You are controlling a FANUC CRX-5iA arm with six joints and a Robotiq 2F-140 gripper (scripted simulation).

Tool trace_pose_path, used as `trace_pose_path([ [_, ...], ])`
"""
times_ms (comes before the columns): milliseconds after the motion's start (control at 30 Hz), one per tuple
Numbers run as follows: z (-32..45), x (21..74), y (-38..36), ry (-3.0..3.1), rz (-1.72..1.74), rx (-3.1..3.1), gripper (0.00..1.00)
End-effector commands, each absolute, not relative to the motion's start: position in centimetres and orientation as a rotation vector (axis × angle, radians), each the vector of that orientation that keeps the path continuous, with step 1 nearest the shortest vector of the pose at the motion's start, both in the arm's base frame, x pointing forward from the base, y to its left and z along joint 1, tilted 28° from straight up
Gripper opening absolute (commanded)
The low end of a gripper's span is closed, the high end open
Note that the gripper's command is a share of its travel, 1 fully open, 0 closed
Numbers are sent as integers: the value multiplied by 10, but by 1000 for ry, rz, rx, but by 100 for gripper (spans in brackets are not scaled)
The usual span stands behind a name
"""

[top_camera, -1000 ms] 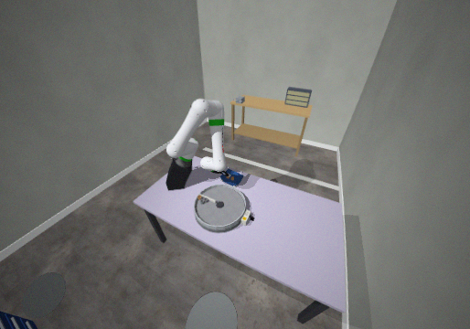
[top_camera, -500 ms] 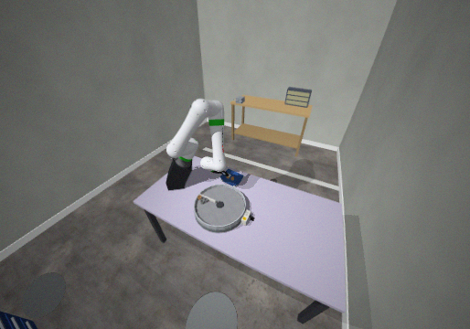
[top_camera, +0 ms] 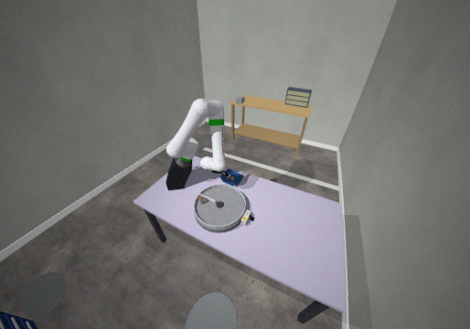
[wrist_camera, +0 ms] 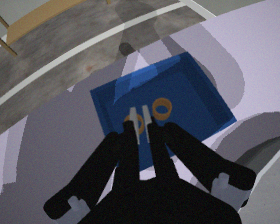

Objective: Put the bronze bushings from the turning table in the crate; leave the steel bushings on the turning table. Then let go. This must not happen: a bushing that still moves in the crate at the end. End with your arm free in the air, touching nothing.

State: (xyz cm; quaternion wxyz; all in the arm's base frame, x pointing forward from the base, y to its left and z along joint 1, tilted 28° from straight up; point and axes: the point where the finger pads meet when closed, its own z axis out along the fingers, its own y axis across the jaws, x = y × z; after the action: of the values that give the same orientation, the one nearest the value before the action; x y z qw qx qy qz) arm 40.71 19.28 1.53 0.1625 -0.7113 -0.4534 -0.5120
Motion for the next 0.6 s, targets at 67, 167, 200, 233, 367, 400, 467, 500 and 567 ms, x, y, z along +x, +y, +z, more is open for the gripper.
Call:
trace_pose_path([
  [67, 20, 405, 191, -1293, -1461, -2030, 7],
  [167, 28, 401, 190, -1293, -1461, -2030, 7],
  [200, 28, 401, 190, -1293, -1461, -2030, 7],
  [233, 28, 401, 190, -1293, -1461, -2030, 7],
  [367, 43, 394, 186, -1293, -1461, -2029, 7],
  [400, 47, 392, 185, -1293, -1461, -2029, 7],
  [467, 55, 388, 183, -1293, -1461, -2029, 7],
  [500, 60, 387, 182, -1293, -1461, -2029, 7],
  [567, 68, 383, 180, -1293, -1461, -2029, 7],
])
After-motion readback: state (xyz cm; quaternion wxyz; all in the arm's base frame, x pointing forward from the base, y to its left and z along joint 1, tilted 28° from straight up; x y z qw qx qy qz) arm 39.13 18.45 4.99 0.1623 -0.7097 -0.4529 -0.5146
